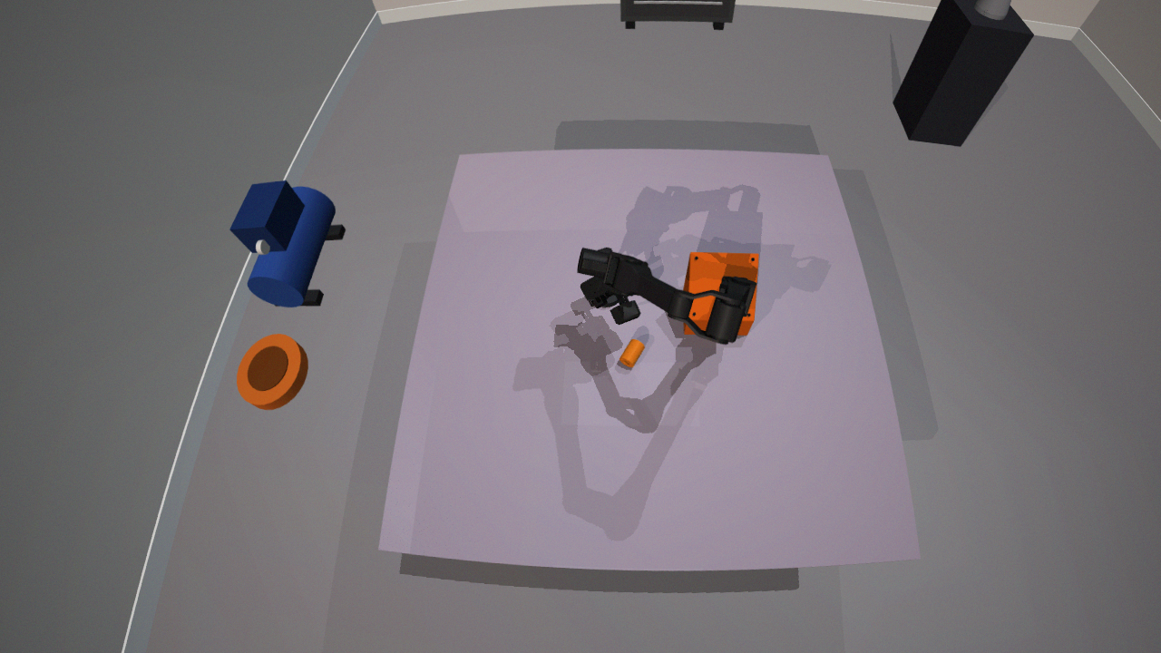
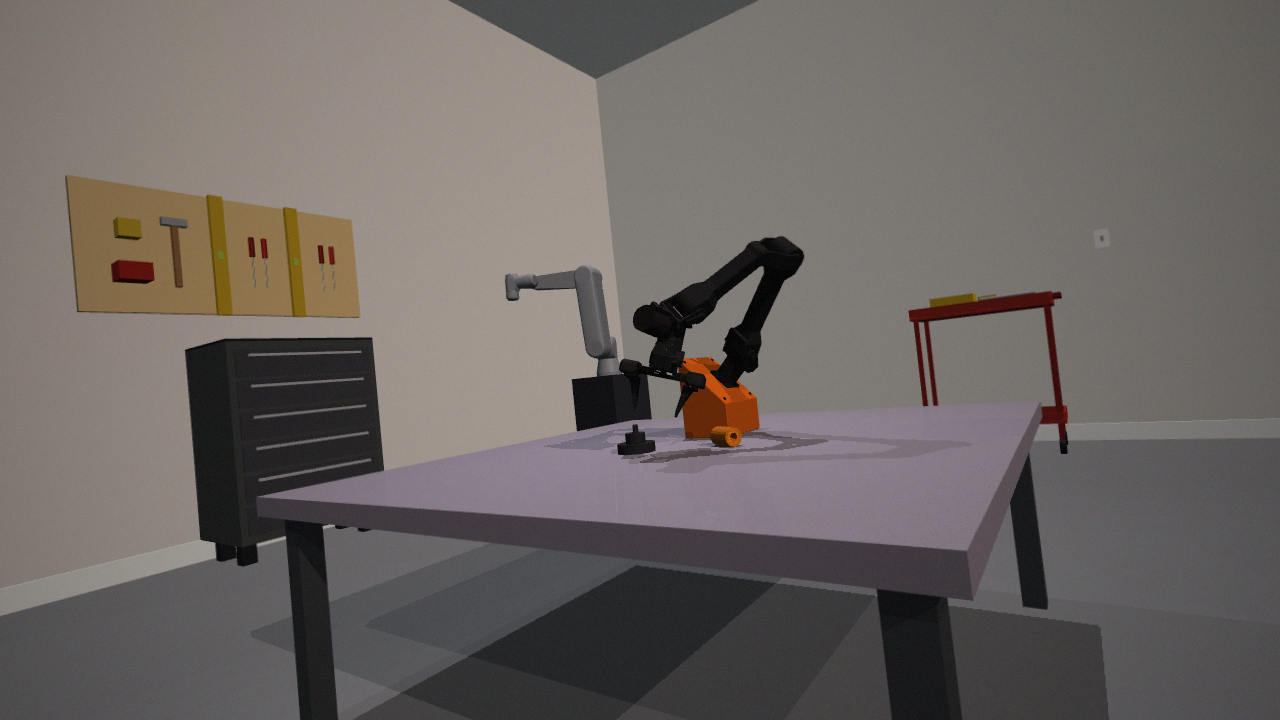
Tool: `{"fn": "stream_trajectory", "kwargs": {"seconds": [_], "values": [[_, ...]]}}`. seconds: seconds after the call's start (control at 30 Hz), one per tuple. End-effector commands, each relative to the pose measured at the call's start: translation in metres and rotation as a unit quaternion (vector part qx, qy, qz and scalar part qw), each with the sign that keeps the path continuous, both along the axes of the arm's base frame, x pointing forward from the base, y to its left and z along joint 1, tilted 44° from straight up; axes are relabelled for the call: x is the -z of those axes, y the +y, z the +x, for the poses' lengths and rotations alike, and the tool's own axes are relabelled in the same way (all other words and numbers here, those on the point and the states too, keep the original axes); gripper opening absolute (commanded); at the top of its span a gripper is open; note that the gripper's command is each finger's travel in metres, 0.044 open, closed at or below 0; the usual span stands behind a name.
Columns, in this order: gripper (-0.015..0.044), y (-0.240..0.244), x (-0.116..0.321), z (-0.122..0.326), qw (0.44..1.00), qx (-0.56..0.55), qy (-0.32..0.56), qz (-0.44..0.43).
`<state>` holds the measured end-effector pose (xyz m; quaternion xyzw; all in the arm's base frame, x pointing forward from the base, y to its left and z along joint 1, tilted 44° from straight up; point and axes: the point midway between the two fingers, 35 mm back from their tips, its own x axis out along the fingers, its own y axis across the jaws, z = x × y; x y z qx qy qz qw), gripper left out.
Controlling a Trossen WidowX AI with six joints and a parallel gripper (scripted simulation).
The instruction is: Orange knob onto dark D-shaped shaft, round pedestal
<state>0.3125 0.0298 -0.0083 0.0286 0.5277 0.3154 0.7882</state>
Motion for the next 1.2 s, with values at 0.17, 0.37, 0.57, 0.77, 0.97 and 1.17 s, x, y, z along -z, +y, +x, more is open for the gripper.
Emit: {"fn": "stream_trajectory", "kwargs": {"seconds": [0.17, 0.37, 0.57, 0.77, 0.97, 1.17], "values": [[0.0440, 0.077, -0.072, -0.073, 0.941, -0.285, -0.136, 0.120], [0.0440, 0.077, -0.072, -0.073, 0.941, -0.285, -0.136, 0.120], [0.0440, 0.091, -0.058, -0.074, 0.941, -0.285, -0.136, 0.120], [0.0440, 0.095, -0.053, -0.074, 0.941, -0.285, -0.136, 0.120], [0.0440, 0.102, -0.046, -0.074, 0.941, -0.285, -0.136, 0.120], [0.0440, 0.108, -0.039, -0.074, 0.941, -0.285, -0.136, 0.120]]}}
